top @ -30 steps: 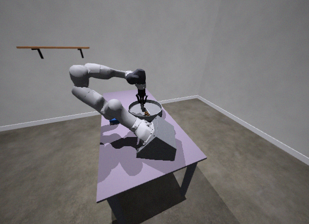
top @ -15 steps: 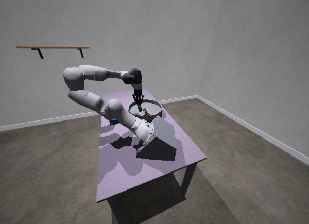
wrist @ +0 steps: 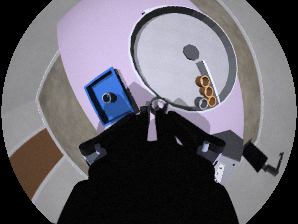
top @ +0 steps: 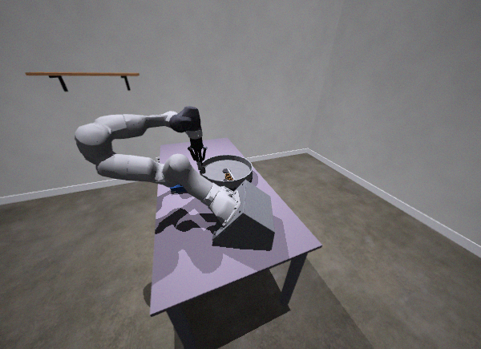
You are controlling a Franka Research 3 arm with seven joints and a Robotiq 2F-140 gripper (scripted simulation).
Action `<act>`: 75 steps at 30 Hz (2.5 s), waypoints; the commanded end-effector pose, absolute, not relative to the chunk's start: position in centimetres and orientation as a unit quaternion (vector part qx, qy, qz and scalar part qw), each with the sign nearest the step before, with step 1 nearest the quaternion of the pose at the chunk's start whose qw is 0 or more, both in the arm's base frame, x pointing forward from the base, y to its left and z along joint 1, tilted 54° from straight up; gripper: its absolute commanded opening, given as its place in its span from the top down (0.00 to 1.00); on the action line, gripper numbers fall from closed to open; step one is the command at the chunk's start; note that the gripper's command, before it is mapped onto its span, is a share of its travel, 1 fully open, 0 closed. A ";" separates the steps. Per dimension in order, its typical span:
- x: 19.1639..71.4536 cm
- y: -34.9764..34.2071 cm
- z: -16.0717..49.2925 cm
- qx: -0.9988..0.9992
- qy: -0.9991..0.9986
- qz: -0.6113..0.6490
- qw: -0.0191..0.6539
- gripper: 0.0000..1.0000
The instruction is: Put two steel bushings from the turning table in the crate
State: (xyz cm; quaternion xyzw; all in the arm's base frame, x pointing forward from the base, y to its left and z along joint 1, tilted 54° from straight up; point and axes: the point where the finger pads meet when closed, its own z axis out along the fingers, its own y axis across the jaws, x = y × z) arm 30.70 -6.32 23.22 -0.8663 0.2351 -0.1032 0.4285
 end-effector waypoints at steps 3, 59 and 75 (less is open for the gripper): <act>31.4 -2.3 27.9 -0.848 0.276 -0.075 0.446 1.00; 32.9 3.6 36.0 -0.848 0.276 -0.075 0.446 1.00; 32.9 3.7 36.2 -0.848 0.276 -0.075 0.446 1.00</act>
